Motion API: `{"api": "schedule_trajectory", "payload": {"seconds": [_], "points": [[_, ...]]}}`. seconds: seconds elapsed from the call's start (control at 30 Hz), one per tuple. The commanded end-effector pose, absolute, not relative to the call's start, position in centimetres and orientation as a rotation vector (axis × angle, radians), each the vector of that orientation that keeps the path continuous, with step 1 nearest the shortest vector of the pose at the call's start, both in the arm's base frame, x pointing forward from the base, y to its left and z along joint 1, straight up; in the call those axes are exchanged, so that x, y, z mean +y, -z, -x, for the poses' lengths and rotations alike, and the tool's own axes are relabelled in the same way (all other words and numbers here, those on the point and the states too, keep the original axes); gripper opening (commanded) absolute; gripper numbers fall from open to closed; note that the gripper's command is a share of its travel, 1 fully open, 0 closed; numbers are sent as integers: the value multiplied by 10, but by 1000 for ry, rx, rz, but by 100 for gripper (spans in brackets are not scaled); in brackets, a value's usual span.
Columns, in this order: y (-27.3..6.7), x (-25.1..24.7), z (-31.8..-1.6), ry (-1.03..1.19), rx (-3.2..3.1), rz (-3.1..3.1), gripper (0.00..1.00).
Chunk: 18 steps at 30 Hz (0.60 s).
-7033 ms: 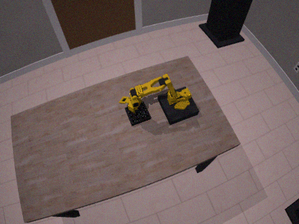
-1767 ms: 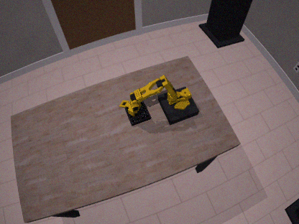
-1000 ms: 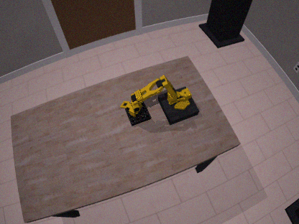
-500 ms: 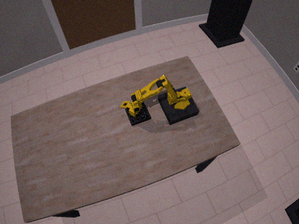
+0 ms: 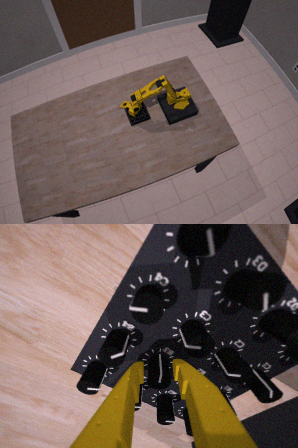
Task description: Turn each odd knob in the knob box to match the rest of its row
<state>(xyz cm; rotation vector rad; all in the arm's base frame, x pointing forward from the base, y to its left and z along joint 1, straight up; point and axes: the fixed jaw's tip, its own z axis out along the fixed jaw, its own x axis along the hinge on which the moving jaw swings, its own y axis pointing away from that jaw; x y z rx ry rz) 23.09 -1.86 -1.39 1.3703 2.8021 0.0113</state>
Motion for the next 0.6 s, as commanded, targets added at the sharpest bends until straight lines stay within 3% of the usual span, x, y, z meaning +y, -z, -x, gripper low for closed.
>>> {"api": "schedule_trajectory", "payload": {"seconds": [0.0, 0.57], "points": [[17, -16, -226, -1, 2823, -1376, 10], [17, -18, -224, -1, 2823, -1376, 9]]}}
